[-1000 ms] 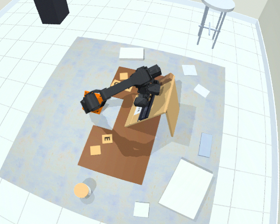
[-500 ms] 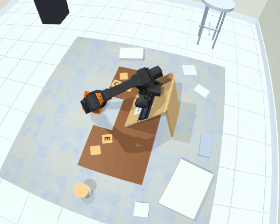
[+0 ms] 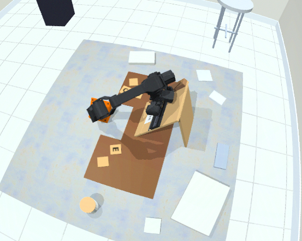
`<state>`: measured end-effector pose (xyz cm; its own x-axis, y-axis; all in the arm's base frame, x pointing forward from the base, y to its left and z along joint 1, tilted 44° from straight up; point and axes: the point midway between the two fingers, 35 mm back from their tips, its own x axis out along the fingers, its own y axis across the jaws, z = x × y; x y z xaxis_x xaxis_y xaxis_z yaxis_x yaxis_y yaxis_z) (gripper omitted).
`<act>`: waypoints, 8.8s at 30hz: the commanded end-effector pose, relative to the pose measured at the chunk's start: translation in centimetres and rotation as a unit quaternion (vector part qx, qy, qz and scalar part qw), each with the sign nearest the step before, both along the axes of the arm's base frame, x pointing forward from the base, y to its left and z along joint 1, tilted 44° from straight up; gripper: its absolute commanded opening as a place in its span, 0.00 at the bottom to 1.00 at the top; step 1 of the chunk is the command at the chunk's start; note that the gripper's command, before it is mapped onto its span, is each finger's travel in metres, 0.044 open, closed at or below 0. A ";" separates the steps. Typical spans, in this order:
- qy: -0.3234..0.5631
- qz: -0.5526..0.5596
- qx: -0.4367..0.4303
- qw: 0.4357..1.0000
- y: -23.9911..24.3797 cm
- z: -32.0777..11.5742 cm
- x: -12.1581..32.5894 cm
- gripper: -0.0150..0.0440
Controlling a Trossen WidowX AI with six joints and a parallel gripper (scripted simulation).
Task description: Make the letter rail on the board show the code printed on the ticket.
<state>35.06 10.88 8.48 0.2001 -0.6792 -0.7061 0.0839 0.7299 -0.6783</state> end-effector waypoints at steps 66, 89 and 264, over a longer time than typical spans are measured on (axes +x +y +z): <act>0.050 0.118 -0.015 0.992 3.4 2.8 -3.3 0.43; 0.247 0.644 -0.221 0.689 6.4 13.8 -11.9 1.00; 0.681 0.727 -0.081 0.012 4.5 -21.7 -16.7 0.25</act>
<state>18.34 15.44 -13.23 -0.0385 -0.6722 -0.7393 -0.1052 -0.7330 0.6720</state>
